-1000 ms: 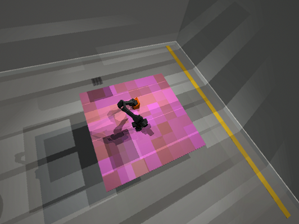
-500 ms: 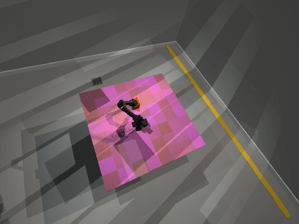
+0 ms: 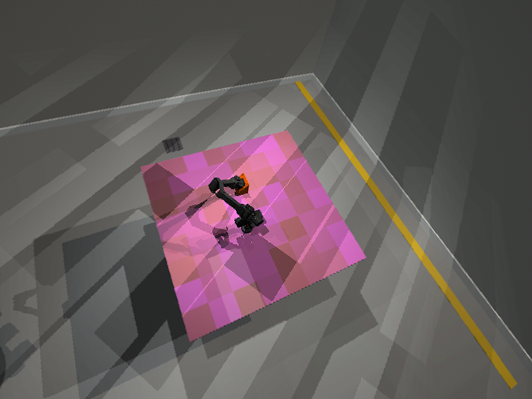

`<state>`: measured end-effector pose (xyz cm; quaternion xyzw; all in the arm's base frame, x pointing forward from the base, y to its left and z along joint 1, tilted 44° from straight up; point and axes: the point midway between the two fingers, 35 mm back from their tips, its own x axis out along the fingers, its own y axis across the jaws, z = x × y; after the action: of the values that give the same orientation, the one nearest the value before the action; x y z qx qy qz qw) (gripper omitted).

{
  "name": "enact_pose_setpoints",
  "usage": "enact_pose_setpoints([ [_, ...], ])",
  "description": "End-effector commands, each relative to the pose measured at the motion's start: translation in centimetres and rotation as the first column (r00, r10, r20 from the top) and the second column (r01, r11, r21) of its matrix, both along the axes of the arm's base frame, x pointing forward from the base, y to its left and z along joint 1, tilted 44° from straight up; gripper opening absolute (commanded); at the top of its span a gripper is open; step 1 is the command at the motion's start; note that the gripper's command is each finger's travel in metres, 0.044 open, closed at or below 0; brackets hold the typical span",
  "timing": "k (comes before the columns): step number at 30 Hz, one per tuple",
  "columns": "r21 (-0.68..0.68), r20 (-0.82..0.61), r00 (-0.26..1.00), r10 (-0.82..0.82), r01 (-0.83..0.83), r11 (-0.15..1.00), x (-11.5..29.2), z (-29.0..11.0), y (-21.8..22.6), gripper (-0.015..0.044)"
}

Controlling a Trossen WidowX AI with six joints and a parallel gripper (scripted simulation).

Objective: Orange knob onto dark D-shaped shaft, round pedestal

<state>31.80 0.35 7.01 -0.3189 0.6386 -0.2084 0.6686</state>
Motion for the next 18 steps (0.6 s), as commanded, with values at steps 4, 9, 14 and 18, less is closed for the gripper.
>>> enact_pose_setpoints([
  [4,-0.008,-0.083,0.993,0.088,-0.089,0.996,0.40,-0.09,-0.13,0.0000],
  [9,-0.008,-0.083,0.993,0.088,-0.089,0.996,0.36,-0.20,-0.20,0.0000],
  [14,-0.008,-0.083,0.993,0.088,-0.089,0.996,0.28,-0.27,-0.26,0.0000],
  [18,-0.008,-0.083,0.993,0.088,-0.089,0.996,0.14,-0.26,-0.23,0.0000],
])
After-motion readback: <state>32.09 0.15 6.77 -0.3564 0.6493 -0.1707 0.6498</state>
